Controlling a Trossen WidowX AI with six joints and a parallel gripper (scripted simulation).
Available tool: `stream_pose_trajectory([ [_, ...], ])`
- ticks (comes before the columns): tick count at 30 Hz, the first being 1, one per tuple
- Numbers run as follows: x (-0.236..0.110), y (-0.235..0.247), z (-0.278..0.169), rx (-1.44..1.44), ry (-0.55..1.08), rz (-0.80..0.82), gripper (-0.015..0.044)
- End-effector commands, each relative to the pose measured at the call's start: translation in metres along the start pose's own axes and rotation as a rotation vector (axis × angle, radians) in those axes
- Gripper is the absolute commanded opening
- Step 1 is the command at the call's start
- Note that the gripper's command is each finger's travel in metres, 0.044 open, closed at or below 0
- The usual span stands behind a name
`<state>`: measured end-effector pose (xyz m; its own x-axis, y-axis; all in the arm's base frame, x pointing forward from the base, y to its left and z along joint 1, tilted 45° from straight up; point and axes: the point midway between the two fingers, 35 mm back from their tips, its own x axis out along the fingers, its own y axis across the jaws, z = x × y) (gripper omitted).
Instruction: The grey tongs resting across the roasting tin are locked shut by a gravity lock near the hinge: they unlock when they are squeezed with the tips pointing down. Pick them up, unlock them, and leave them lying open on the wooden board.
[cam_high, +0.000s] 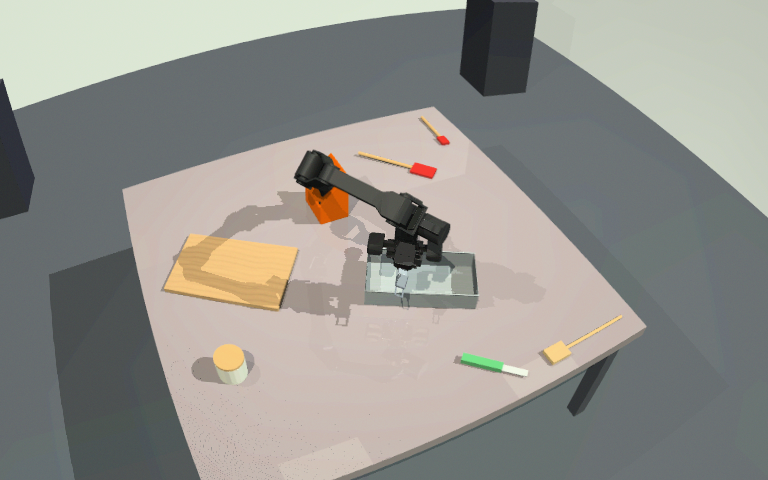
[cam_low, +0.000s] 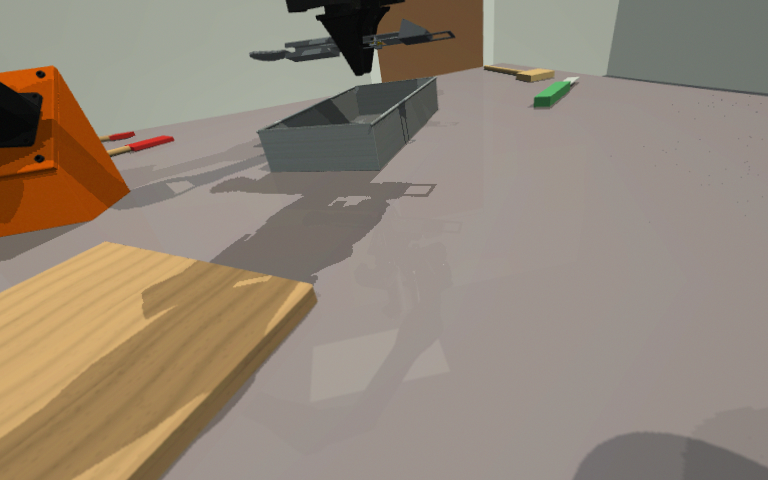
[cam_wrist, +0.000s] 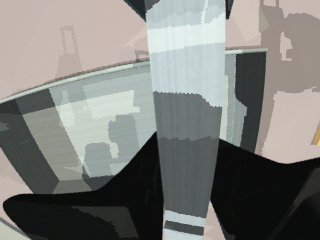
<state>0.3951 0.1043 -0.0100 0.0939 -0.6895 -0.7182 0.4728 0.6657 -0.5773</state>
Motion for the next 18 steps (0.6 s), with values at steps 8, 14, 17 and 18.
stream_pose_trajectory([
  [8,-0.026,-0.069,0.050,0.168,-0.011,0.020,-0.0150],
  [14,-0.036,-0.111,0.071,0.257,-0.012,0.020,-0.0150],
  [17,-0.041,-0.134,0.079,0.302,-0.013,0.020,-0.0150],
  [18,-0.042,-0.141,0.081,0.317,-0.014,0.019,-0.0150],
])
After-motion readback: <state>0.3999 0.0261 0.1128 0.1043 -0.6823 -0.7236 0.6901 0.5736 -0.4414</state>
